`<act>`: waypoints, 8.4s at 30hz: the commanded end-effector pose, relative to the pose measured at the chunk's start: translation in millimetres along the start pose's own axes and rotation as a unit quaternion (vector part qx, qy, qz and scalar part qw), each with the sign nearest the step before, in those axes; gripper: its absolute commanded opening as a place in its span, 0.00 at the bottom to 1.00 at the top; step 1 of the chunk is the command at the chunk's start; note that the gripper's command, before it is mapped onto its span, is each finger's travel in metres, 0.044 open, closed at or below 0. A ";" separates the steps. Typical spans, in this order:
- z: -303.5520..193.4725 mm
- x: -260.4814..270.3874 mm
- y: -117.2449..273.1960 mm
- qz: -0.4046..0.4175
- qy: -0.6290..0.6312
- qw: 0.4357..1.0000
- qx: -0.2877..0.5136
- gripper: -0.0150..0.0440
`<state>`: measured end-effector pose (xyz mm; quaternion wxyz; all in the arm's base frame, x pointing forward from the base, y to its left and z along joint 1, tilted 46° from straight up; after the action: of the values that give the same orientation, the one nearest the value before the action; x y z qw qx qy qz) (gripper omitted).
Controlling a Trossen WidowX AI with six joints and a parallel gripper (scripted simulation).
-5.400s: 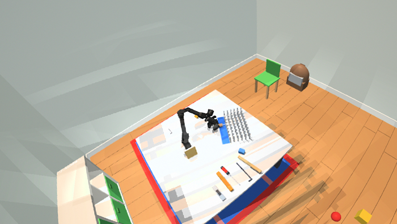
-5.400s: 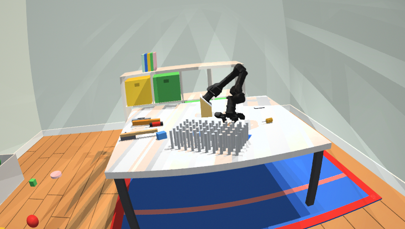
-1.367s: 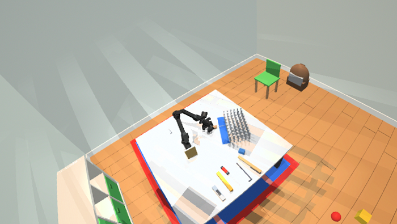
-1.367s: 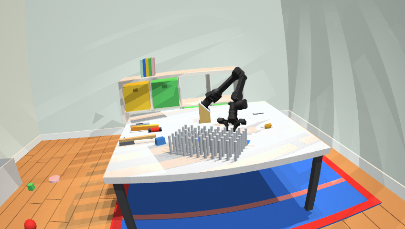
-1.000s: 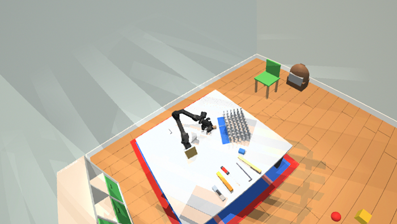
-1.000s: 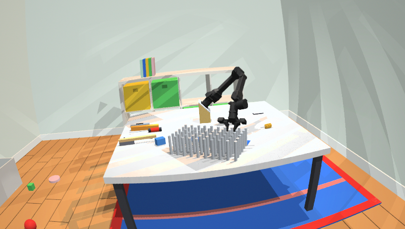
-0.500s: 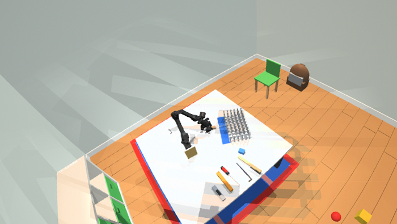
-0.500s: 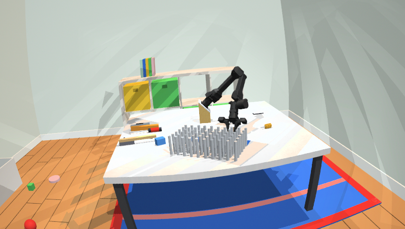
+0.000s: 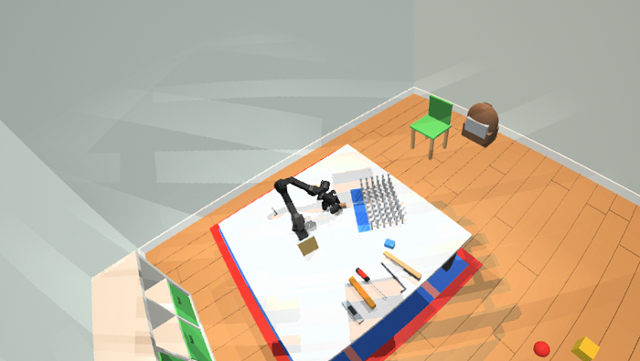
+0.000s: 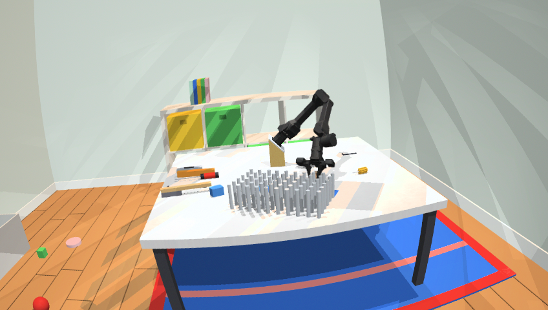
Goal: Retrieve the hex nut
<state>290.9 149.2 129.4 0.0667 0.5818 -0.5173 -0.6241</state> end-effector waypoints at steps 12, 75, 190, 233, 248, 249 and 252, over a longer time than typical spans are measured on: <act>9.3 1.1 6.5 0.003 -0.003 1.000 0.002 0.25; 36.6 -1.7 31.2 0.002 -0.003 1.000 0.001 0.25; 117.6 -52.8 203.1 -0.030 0.268 0.963 0.015 0.25; 182.0 -36.6 281.3 -0.185 0.427 0.885 0.028 0.25; 187.8 -25.5 307.7 -0.252 0.455 0.854 0.025 0.25; 188.0 -24.7 309.4 -0.257 0.456 0.852 0.024 0.25; 188.1 -22.5 314.3 -0.271 0.460 0.845 0.023 0.25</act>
<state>-12.2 133.5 326.6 0.1255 0.9154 -0.2752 -0.2655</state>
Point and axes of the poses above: the point midway between the two fingers, 35 mm back from their tips, its own y axis back along the fingers, its own x axis across the jaws, z = x × y, the point moved 8 cm from there along y, back along the fingers, and after that the axes turned 4 degrees about y, right-handed, at the moved point
